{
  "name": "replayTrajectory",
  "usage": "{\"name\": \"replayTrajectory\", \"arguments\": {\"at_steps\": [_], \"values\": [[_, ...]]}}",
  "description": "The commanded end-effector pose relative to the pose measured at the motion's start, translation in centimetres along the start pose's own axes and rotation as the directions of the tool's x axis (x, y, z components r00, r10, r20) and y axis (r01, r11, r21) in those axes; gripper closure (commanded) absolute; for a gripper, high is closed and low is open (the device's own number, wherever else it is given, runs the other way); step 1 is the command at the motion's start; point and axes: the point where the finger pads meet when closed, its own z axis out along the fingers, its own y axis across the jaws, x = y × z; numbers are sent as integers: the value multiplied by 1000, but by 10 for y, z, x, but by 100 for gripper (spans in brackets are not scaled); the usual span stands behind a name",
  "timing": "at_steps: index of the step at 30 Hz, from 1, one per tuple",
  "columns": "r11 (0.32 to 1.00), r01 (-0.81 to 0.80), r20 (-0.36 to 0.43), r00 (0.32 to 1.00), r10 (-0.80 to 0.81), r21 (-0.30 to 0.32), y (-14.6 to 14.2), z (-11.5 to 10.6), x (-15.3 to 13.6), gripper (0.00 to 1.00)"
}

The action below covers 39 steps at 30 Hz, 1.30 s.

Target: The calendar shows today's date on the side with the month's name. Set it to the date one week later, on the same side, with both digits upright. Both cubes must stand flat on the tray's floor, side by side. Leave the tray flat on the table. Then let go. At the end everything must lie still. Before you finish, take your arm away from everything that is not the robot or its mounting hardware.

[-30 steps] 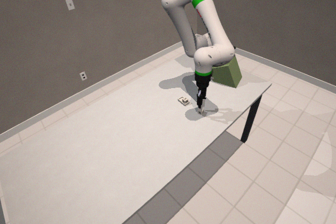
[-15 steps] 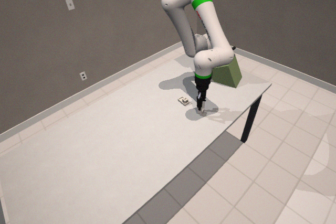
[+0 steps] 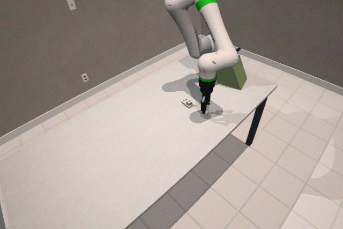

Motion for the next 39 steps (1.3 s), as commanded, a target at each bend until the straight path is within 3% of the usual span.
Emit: {"name": "replayTrajectory", "arguments": {"at_steps": [1, 30, 31, 39], "values": [[1000, 0, 0, 1000, 0, 0, 0, 0, 0, 71], [1000, 0, 0, 1000, 0, 0, 0, 0, 0, 71], [1000, 0, 0, 1000, 0, 0, 0, 0, 0, 83], [1000, 0, 0, 1000, 0, 0, 0, 0, 0, 83]]}}
